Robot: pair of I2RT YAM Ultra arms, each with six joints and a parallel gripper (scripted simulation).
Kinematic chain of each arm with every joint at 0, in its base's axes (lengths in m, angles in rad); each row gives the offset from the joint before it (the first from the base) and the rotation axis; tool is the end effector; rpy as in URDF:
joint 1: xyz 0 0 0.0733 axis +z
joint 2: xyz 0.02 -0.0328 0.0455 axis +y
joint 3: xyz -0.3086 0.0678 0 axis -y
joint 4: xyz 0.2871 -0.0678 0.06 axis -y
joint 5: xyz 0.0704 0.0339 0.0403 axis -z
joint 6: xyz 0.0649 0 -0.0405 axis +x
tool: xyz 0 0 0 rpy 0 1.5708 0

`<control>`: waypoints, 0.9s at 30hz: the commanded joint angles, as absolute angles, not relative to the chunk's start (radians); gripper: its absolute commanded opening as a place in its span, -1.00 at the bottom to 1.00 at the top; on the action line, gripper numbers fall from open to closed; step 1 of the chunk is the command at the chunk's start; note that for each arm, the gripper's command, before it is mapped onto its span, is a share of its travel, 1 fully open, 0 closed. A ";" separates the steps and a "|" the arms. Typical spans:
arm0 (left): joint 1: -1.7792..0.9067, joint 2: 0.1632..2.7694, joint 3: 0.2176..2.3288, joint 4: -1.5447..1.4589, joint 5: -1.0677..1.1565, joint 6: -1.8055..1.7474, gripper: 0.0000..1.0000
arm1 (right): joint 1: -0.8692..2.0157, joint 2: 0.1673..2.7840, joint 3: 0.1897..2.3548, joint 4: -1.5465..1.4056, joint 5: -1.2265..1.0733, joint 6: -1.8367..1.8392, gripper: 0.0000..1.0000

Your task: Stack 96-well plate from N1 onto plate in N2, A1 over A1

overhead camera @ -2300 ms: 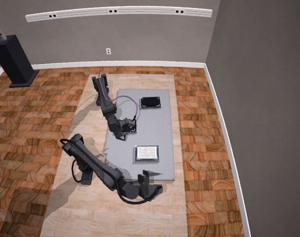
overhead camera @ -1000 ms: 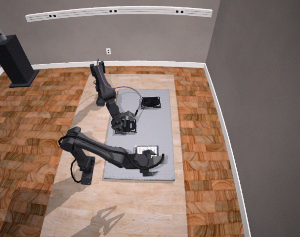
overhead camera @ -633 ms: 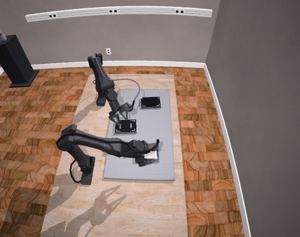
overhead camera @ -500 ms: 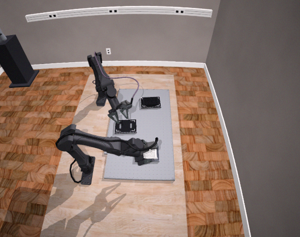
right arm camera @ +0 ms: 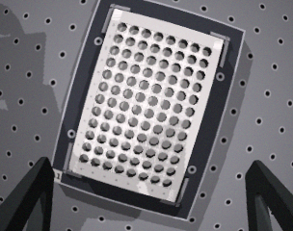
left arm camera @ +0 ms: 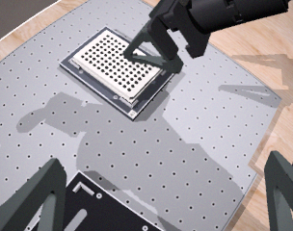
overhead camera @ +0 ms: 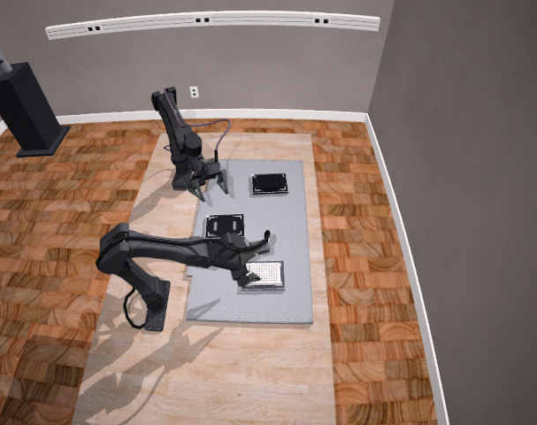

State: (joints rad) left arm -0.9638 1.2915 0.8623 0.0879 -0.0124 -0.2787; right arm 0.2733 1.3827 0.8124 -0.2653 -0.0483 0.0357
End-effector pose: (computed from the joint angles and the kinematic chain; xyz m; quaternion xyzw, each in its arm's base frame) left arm 0.2003 -0.2851 0.3051 0.2710 0.7706 -0.3316 0.4719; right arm 0.3136 0.0923 0.2170 -0.1192 0.9253 0.0776 0.3515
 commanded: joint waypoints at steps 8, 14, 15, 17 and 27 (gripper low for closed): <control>-0.918 1.132 0.667 0.325 0.060 -0.090 1.00 | 0.297 1.336 0.810 -0.226 -0.028 0.036 1.00; -0.911 1.124 0.649 0.320 0.061 -0.104 1.00 | 0.297 1.336 0.810 -0.225 -0.028 0.036 1.00; -0.911 1.124 0.649 0.320 0.061 -0.104 1.00 | 0.297 1.336 0.810 -0.225 -0.028 0.036 1.00; -0.911 1.124 0.649 0.321 0.062 -0.104 1.00 | 0.297 1.336 0.810 -0.225 -0.028 0.036 1.00; -0.917 1.133 0.660 0.321 0.063 -0.104 1.00 | 0.311 1.442 0.959 -0.558 0.021 0.127 1.00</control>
State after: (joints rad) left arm -0.9226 1.1580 0.6590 0.3046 0.0532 -0.1146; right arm 0.2951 1.4033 0.8589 -0.4179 -0.0059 0.0792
